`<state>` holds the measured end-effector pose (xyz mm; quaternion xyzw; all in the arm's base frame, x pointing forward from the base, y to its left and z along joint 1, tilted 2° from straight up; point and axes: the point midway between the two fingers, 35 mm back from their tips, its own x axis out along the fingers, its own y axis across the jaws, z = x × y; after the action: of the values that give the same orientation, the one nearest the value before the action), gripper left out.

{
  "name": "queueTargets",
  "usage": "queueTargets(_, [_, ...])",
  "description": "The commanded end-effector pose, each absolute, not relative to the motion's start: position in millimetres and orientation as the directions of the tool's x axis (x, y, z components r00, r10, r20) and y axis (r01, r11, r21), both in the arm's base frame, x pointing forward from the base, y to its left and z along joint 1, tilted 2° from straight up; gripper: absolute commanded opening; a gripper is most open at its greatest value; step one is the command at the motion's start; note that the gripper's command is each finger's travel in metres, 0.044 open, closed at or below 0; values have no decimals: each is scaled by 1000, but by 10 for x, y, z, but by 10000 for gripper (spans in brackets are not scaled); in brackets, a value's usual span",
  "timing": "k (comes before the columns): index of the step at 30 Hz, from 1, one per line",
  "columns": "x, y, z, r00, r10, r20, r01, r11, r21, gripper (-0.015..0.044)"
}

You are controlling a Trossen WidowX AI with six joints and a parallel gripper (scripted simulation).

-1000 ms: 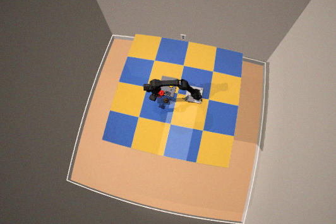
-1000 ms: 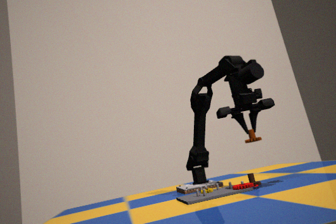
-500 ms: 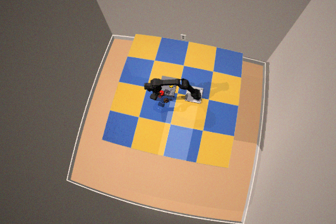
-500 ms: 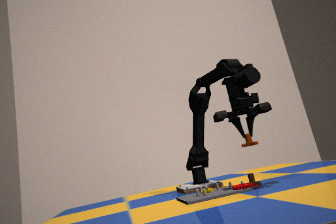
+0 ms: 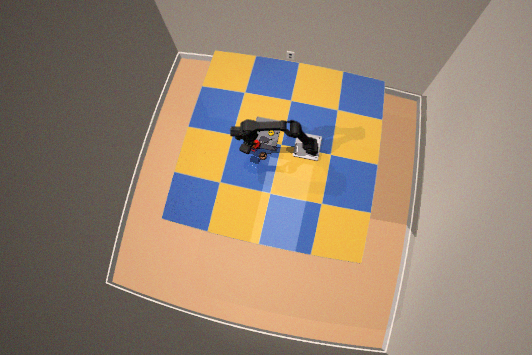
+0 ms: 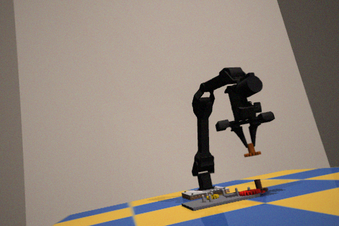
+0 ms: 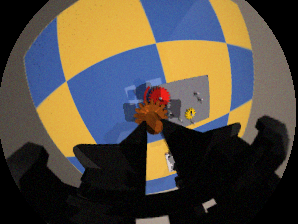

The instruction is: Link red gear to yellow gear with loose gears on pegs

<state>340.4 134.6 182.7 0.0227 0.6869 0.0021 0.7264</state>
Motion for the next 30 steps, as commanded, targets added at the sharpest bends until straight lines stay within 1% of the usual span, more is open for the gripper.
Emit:
queueTargets(1, [3393,1318,1818,61,40,-997,22,999,41,0])
queueTargets(30, [3290,1023,1545,54,35,-998,23,999,36,0])
